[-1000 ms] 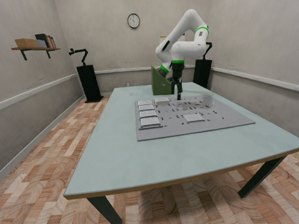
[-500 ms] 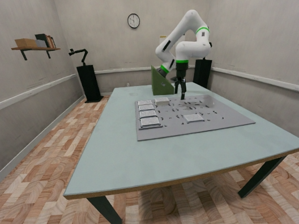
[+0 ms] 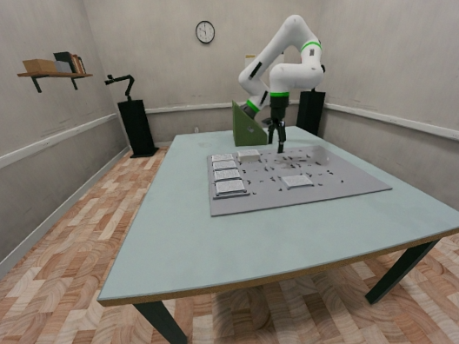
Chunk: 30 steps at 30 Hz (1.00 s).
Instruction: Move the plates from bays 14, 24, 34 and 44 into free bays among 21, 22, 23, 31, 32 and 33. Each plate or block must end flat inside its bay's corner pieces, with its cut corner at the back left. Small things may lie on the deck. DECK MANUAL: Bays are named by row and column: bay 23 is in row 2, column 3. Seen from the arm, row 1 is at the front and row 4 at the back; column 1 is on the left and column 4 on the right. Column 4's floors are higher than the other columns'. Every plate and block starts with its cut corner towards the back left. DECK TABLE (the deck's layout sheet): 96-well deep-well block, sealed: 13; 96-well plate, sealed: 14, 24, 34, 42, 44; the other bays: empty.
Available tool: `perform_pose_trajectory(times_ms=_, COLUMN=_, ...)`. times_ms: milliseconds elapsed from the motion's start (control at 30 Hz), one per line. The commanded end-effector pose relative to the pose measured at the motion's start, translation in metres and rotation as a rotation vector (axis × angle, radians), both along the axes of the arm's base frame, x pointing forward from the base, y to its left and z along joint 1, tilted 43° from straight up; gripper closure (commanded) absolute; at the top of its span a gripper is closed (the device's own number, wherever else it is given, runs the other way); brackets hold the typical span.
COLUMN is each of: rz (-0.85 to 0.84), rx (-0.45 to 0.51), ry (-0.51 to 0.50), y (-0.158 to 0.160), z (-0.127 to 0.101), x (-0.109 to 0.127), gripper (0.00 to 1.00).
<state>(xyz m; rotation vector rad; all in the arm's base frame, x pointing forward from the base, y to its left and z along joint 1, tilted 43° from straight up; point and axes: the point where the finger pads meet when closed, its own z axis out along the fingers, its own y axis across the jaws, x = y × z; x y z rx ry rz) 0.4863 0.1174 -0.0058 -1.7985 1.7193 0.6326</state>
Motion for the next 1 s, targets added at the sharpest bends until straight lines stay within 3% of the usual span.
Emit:
perform_pose_trajectory(times_ms=0, rz=-0.001, rx=-0.001, ry=-0.001, y=-0.001, z=0.000, x=0.001, gripper=0.00)
perform_pose_trajectory(times_ms=800, rz=-0.001, rx=-0.001, ry=-0.001, y=-0.001, z=0.000, x=0.001, gripper=0.00)
perform_pose_trajectory(times_ms=967, rz=-0.001, rx=-0.001, ry=-0.001, y=0.014, z=0.014, x=-0.001, gripper=0.00)
